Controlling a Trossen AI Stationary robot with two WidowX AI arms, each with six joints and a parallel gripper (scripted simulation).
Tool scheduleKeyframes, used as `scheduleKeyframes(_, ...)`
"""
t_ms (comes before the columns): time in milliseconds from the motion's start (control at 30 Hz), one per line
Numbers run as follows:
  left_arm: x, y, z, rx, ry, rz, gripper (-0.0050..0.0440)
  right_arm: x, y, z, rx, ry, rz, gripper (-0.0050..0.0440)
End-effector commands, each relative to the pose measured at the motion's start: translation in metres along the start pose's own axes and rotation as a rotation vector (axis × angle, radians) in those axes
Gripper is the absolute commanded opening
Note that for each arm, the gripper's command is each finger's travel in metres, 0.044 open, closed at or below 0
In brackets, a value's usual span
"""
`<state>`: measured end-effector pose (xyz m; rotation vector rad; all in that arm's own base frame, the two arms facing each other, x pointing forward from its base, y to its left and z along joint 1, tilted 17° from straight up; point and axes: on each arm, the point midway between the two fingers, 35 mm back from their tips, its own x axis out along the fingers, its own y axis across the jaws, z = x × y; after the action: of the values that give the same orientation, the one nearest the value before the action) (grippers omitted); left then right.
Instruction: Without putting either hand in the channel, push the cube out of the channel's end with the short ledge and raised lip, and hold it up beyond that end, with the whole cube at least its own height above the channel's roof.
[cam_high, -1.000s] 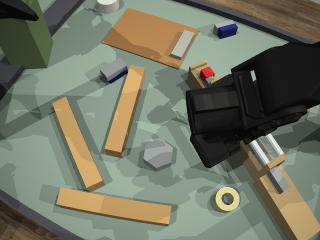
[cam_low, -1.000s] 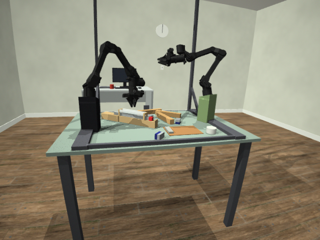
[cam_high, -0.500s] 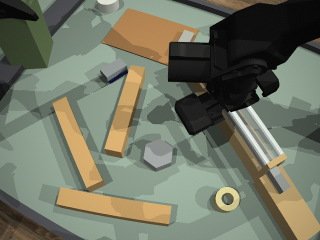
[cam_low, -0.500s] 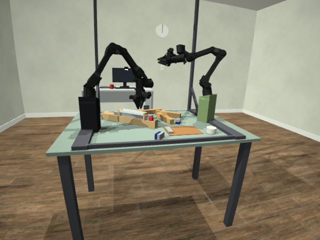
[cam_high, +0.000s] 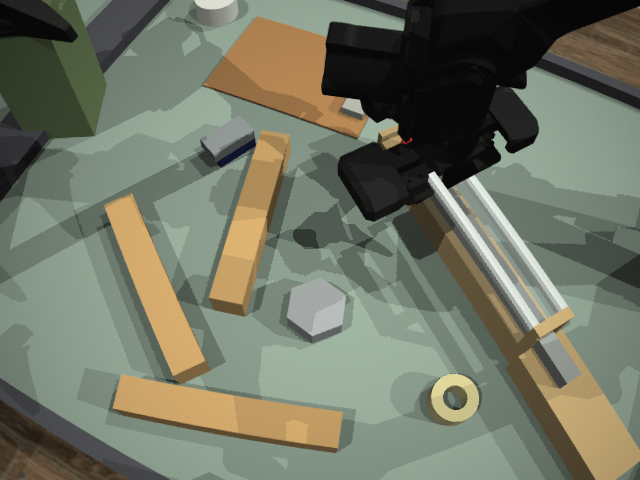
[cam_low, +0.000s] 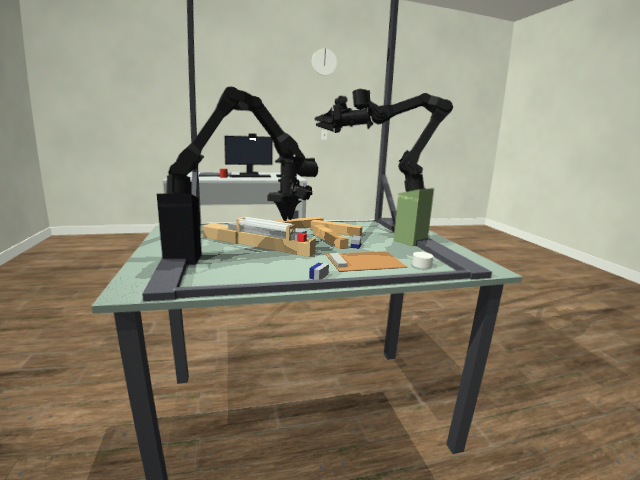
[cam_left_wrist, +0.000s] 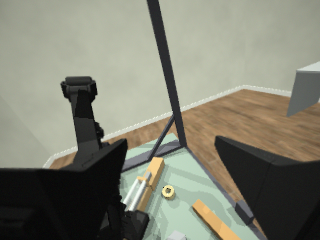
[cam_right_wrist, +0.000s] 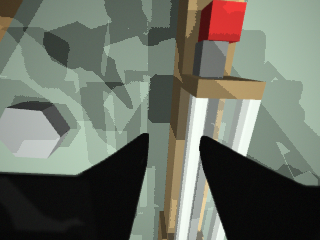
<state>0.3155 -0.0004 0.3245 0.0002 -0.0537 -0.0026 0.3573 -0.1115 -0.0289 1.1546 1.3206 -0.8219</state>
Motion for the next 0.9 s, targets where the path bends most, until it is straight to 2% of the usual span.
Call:
scheduleKeyframes(0,-0.001,0.0,0.007,0.003,-0.018,0.001,0.04,-0.004,0.002,0.014,-0.008,-0.003,0.024,0.017)
scheduleKeyframes(367,-0.001,0.0,0.007,0.003,-0.018,0.001,0.04,-0.002,-0.01,0.044,-0.008,0.013,0.052,0.017)
scheduleKeyframes(567,-0.001,0.0,0.007,0.003,-0.018,0.001,0.04,-0.001,-0.014,0.051,-0.01,0.016,0.06,0.017)
scheduleKeyframes(867,-0.001,0.0,0.007,0.003,-0.018,0.001,0.04,0.001,-0.031,0.081,-0.008,0.025,0.093,0.017)
